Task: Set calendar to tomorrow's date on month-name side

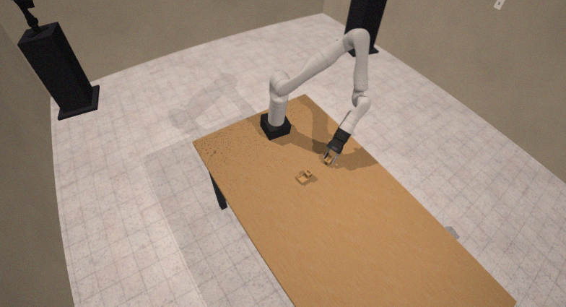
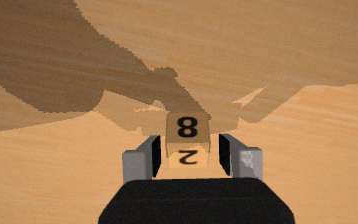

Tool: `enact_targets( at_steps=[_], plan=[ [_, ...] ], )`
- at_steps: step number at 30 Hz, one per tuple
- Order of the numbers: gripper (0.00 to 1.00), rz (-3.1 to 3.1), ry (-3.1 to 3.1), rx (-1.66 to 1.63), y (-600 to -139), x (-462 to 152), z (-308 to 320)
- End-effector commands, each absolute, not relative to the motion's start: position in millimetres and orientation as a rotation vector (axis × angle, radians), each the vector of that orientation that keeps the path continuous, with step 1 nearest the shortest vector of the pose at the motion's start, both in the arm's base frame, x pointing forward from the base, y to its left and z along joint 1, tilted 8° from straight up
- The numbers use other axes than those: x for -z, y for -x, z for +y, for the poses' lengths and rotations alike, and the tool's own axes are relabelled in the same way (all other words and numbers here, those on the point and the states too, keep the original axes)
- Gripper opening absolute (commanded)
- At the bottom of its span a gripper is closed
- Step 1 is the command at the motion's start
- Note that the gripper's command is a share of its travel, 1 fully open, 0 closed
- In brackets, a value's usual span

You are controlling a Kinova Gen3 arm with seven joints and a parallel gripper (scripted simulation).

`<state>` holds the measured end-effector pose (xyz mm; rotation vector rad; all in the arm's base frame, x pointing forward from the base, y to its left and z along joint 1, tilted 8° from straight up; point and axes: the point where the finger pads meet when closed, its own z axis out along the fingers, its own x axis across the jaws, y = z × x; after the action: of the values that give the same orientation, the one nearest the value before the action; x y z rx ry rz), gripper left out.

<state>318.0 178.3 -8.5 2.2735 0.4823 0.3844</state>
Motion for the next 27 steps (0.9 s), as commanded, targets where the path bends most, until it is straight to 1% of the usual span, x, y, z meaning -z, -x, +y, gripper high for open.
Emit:
enact_targets(
  at_steps=[1, 27],
  plan=[
    [0.90, 0.473, -2.281, -0.388, -319.2, 15.7, 179.4],
    [0.90, 0.472, -2.281, -0.387, -319.7, 21.2, 178.7]
  ],
)
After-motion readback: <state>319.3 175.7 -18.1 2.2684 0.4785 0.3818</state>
